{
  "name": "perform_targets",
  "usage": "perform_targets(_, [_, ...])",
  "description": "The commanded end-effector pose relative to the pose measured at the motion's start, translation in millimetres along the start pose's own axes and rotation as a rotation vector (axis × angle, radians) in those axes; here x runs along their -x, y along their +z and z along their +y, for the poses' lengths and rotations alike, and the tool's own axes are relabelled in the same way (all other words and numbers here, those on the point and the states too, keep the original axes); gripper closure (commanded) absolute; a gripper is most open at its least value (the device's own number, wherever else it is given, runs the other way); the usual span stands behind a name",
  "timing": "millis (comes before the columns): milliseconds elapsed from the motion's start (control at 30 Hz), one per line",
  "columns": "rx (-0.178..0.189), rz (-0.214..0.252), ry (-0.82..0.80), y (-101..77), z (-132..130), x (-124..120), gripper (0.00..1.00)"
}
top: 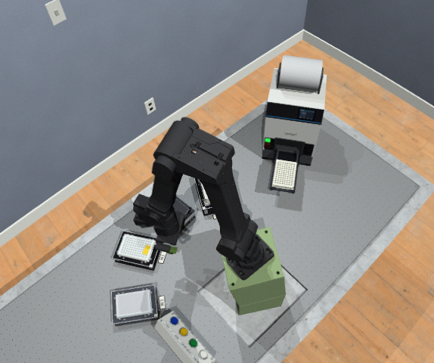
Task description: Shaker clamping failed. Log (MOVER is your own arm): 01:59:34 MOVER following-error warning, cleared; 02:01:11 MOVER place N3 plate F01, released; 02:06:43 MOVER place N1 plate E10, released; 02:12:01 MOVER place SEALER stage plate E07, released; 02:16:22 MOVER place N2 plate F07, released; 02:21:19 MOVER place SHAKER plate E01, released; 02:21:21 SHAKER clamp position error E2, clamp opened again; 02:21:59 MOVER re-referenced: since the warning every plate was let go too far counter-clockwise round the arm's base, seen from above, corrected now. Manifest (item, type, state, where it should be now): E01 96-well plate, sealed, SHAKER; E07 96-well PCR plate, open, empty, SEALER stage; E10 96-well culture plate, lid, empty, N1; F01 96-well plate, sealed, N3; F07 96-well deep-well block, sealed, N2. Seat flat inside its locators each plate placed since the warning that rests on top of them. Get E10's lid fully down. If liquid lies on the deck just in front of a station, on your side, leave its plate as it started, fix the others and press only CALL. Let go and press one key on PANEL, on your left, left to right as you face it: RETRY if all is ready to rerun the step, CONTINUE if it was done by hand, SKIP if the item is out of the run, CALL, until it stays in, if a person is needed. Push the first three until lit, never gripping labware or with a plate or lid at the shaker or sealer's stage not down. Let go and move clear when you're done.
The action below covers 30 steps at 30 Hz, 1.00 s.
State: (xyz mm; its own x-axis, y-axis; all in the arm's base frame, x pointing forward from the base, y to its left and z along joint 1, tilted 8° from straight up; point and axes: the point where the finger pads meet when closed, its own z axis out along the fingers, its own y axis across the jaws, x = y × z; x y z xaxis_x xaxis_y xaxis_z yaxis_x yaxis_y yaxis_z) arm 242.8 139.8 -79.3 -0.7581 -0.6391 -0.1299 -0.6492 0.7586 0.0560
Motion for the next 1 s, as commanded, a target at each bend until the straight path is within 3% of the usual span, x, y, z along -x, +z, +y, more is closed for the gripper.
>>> perform_targets(0, [-0.005,-0.02,0.004,-5.9,13,13,0.0])
perform_targets(67, [-0.002,-0.005,0.006,-1.9,14,9,0.0])
perform_targets(333, [-0.002,-0.016,0.005,-2.4,10,11,0.0])
perform_targets(800, [-0.003,-0.019,0.007,51.3,4,64,0.0])
perform_targets(967, [-0.003,-0.018,0.007,62.3,2,74,0.0])
